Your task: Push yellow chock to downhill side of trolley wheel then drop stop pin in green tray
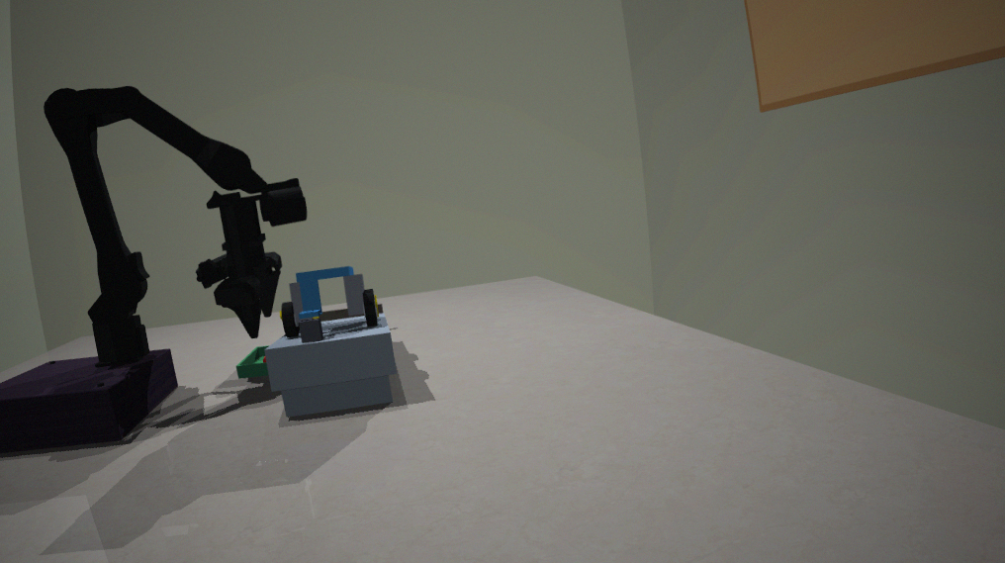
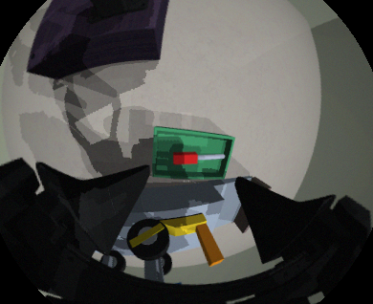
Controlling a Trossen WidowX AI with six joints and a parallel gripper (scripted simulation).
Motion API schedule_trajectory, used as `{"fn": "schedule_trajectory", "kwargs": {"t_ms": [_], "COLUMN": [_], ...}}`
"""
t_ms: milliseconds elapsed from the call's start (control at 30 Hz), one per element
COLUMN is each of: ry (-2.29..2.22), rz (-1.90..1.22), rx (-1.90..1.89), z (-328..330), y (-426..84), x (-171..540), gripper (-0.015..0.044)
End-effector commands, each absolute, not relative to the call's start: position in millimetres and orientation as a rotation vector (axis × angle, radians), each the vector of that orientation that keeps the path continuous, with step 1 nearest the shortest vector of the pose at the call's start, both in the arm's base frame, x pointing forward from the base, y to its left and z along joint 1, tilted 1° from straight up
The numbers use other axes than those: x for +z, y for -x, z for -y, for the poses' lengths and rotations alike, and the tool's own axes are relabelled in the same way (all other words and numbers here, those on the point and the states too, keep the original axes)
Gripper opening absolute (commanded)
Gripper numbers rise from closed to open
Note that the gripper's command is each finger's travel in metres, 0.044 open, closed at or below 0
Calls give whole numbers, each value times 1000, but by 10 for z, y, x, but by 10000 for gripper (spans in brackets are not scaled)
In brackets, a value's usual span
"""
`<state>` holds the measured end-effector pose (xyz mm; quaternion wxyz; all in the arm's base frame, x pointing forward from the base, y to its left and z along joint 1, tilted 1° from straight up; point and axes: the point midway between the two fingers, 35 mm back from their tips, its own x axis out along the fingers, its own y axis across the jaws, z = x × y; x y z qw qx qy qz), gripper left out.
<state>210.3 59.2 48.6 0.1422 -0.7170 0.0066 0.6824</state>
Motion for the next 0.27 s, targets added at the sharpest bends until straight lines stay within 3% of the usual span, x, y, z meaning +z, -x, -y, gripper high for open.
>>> {"fn": "schedule_trajectory", "kwargs": {"t_ms": [0,233], "ry": [2077,2077], "rz": [-8,-8], "rx": [1961,1961], "z": [-592,-587], "y": [-2099,-2078], "x": [629,866], "gripper": [440,440]}}
